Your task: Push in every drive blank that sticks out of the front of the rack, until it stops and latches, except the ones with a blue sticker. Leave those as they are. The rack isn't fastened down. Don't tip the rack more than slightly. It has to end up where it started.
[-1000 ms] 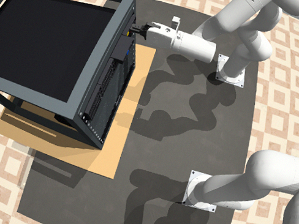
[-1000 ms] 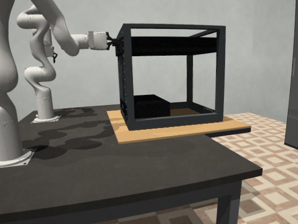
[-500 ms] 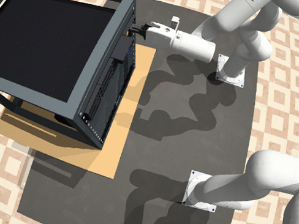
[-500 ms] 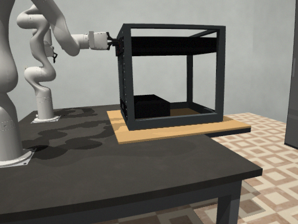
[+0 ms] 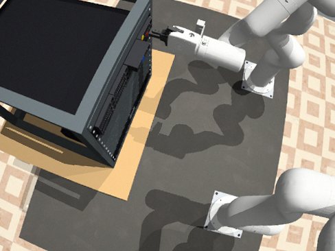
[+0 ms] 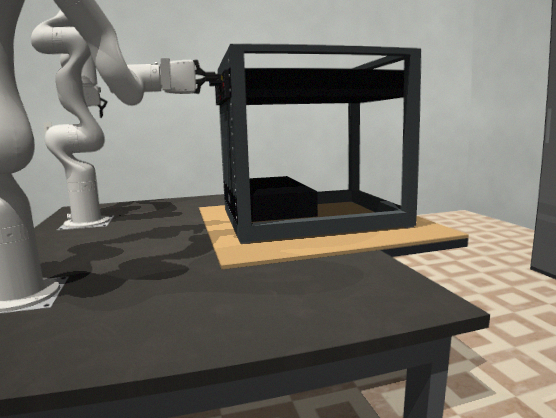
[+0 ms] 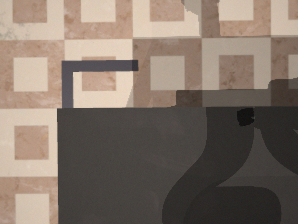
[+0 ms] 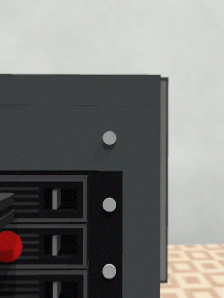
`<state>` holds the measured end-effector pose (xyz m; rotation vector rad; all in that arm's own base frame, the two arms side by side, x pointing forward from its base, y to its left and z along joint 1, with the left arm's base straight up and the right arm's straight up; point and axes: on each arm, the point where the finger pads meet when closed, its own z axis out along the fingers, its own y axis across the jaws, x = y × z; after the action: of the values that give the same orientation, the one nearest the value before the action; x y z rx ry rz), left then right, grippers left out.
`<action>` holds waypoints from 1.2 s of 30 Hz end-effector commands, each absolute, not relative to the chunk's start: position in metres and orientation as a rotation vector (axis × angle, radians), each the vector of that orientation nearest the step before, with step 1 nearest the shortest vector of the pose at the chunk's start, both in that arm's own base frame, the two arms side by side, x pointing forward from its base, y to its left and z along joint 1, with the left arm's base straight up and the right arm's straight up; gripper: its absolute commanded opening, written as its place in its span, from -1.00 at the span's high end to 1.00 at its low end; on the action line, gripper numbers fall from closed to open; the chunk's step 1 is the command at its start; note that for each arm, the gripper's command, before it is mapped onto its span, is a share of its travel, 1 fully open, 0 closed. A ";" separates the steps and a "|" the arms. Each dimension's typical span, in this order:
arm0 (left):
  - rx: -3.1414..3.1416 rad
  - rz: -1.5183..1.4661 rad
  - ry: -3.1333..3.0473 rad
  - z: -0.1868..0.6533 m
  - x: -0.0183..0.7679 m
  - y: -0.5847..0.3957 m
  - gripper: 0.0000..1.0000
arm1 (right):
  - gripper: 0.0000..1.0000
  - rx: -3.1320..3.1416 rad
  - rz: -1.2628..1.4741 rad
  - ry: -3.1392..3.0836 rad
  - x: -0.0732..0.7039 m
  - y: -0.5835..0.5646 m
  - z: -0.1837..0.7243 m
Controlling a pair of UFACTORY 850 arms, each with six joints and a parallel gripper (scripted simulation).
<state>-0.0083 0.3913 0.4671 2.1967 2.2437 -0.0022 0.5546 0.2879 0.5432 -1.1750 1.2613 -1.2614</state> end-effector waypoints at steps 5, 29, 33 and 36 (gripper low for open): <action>2.198 0.000 2.245 0.468 -0.008 0.392 -1.00 | 1.00 -1.173 -1.261 1.261 0.517 0.291 0.544; 2.198 0.000 2.245 0.468 -0.008 0.392 -1.00 | -1.00 -1.173 -1.261 1.261 0.475 0.294 0.544; 2.198 0.000 2.245 0.468 -0.008 0.392 -1.00 | -1.00 -1.173 -1.261 1.261 0.475 0.294 0.544; 2.198 0.000 2.245 0.468 -0.008 0.392 -1.00 | -1.00 -1.173 -1.261 1.261 0.475 0.294 0.544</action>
<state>-0.0083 0.3913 0.4671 2.1967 2.2437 -0.0022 0.4751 0.2936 0.5434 -1.1749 1.2613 -1.2613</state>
